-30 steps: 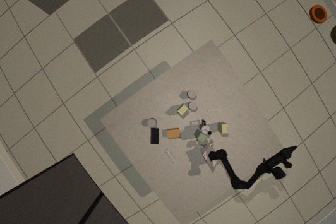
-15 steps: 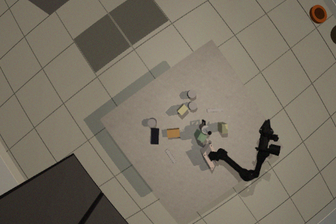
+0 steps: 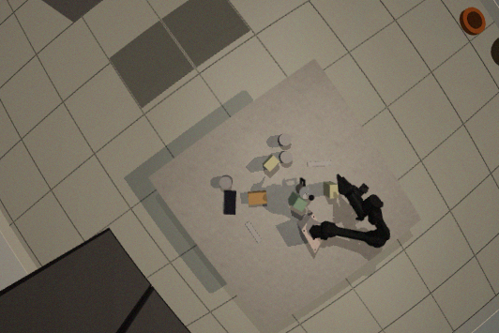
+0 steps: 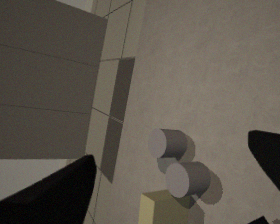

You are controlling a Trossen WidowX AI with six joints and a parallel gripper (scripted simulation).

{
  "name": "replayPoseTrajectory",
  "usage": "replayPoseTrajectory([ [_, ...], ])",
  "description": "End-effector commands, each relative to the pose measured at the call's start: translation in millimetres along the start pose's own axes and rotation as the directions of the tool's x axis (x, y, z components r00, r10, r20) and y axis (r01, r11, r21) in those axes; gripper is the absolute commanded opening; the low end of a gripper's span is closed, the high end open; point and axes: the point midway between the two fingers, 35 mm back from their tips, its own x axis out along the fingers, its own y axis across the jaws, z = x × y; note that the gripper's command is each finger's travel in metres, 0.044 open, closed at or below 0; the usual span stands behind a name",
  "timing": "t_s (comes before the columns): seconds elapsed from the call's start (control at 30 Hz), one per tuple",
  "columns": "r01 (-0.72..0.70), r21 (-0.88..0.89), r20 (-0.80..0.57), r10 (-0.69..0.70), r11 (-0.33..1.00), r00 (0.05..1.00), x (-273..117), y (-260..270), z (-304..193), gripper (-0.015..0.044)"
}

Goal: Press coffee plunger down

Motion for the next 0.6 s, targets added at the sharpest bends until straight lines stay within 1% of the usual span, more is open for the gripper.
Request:
replayPoseTrajectory([
  [0.0, 0.058, -0.222, -0.100, -0.082, 0.973, 0.992, -1, 15, -67, 0.0440],
  [0.1, 0.065, -0.383, -0.096, -0.109, 0.921, 0.989, -13, 22, -100, 0.0440],
  [0.2, 0.052, -0.535, -0.054, -0.096, 0.844, 0.994, -29, 28, -124, 0.0440],
  [0.33, 0.021, -0.699, 0.022, -0.009, 0.714, 1.000, -55, 38, -145, 0.0440],
  [0.47, -0.003, -0.824, 0.092, 0.139, 0.566, 0.986, -83, 50, -160, 0.0440],
  [0.5, -0.005, -0.838, 0.099, 0.162, 0.546, 0.982, -87, 52, -162, 0.0440],
  [0.57, -0.002, -0.843, 0.102, 0.163, 0.537, 0.981, -87, 51, -163, 0.0440],
])
